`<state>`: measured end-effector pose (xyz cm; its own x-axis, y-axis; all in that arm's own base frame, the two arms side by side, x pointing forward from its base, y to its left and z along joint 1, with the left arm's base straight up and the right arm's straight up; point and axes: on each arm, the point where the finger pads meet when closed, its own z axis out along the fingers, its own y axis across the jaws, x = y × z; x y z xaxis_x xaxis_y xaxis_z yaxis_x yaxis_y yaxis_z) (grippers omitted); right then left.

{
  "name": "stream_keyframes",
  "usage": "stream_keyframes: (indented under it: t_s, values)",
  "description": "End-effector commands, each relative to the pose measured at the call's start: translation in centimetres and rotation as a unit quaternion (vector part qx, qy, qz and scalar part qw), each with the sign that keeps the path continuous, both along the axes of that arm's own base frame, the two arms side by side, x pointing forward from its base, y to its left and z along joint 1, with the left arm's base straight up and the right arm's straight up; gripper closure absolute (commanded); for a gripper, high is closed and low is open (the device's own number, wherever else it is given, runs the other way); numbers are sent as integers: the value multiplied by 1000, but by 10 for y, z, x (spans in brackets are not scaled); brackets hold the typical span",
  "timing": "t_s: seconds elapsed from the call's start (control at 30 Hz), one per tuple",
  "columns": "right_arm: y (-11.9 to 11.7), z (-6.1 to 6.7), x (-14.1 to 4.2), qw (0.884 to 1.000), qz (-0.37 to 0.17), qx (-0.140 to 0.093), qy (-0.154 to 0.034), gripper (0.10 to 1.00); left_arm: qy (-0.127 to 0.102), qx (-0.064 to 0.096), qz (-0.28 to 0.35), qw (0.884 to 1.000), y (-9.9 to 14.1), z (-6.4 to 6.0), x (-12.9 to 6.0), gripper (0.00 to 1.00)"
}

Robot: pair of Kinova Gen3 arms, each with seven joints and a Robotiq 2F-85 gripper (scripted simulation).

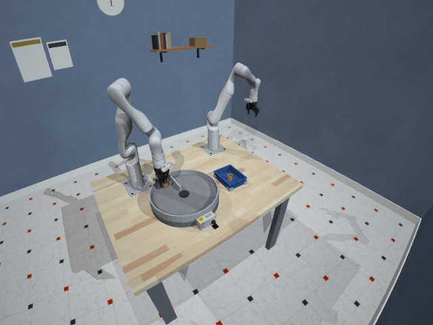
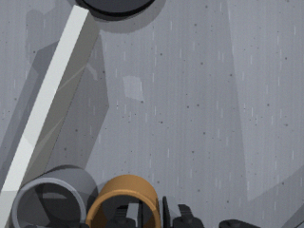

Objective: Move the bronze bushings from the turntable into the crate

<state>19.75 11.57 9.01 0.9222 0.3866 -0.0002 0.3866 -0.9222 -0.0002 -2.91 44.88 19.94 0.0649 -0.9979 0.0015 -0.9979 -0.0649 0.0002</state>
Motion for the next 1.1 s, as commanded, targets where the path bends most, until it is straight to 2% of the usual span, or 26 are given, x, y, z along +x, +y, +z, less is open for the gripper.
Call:
stream_keyframes:
  t_s: [0.0, 0.53, 0.57, 1.07]
  values:
    - [0, 0, 0, 1000, 0, 0, 0, 886, 0, 1, 0, 1000, 0, 1, 0, 1]
    - [0, 0, 0, 1000, 0, 0, 0, 886, 0, 1, 0, 1000, 0, 1, 0, 1]
    - [0, 0, 0, 1000, 0, 0, 0, 1000, 0, 1, 0, 1000, 0, 1, 0, 1]
    - [0, 0, 0, 1000, 0, 0, 0, 1000, 0, 1, 0, 1000, 0, 1, 0, 1]
